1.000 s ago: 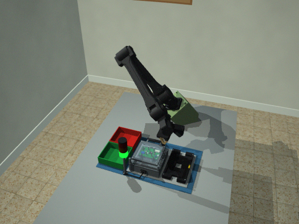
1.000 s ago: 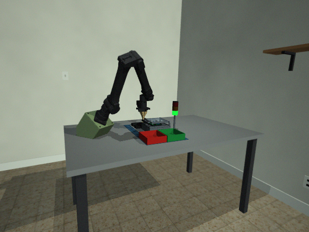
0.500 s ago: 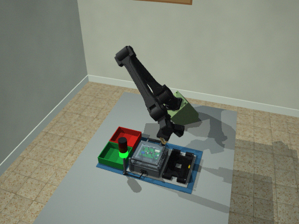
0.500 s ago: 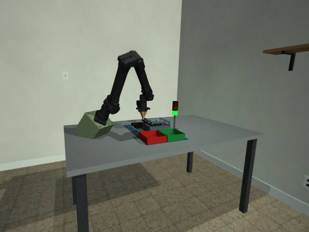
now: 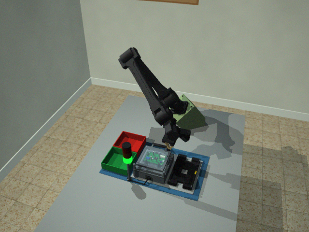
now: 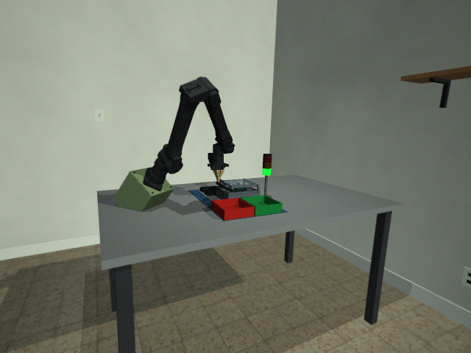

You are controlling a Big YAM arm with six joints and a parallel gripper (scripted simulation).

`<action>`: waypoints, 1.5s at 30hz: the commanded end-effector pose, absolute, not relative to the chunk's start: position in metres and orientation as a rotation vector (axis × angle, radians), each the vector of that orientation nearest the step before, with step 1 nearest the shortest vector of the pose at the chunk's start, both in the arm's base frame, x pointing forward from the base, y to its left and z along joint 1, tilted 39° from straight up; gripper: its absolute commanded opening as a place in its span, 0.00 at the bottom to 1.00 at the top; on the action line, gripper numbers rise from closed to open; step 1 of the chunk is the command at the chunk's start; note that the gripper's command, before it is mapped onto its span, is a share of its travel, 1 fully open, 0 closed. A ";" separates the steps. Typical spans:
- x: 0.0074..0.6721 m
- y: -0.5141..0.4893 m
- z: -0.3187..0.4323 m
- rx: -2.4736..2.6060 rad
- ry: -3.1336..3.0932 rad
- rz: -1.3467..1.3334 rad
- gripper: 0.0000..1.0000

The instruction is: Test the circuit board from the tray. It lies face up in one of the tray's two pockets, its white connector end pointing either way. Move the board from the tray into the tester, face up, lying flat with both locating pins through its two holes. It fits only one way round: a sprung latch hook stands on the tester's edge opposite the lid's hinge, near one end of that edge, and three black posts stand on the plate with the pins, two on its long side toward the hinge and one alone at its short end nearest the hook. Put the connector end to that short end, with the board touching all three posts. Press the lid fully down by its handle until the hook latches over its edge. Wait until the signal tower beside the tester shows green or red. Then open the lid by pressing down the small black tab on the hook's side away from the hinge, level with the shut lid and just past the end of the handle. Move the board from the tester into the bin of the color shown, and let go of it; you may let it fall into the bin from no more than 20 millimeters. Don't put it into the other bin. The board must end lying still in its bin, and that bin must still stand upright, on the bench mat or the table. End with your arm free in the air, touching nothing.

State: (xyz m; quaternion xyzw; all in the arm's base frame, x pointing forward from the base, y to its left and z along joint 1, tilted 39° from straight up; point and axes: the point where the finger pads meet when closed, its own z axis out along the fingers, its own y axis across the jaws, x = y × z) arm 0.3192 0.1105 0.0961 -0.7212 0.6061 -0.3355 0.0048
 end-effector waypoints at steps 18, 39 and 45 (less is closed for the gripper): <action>0.324 0.106 0.086 -2.262 1.915 -1.043 0.00; 0.324 0.106 0.086 -2.262 1.915 -1.043 0.00; 0.324 0.106 0.086 -2.262 1.915 -1.043 0.00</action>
